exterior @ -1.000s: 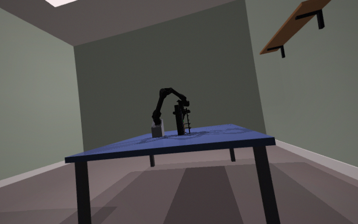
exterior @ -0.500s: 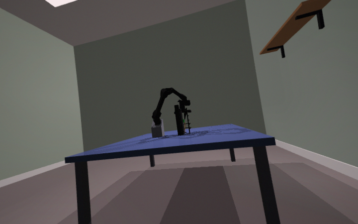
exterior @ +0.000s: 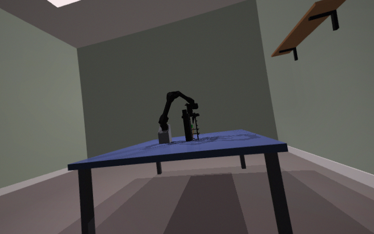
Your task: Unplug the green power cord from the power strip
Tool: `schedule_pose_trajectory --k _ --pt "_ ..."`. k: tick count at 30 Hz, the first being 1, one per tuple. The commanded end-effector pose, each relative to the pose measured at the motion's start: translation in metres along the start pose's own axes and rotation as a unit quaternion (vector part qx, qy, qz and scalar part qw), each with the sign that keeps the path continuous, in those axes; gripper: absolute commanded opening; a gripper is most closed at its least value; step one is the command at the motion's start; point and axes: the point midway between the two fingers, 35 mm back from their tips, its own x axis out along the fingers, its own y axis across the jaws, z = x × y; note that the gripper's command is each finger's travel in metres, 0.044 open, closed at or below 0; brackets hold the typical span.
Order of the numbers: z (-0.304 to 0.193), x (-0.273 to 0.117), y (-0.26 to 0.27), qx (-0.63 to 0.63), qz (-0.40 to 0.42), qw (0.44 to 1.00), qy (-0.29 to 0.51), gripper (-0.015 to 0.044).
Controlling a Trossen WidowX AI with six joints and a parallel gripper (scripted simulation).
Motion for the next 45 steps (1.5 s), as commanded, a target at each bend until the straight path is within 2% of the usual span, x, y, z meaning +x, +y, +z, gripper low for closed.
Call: schedule_pose_trajectory --k 1,15,35,39,45 --pt "-0.003 -0.001 0.001 -0.004 -0.001 1.0 -0.001 0.016" --pt "-0.023 -0.001 0.003 -0.005 -0.001 1.0 0.0 0.016" --pt "-0.024 0.011 0.003 -0.004 -0.001 1.0 0.0 0.016" --pt "-0.023 0.009 0.002 0.0 0.0 1.0 -0.004 0.0055" --pt "-0.023 0.009 0.002 0.0 0.0 1.0 -0.004 0.0015"
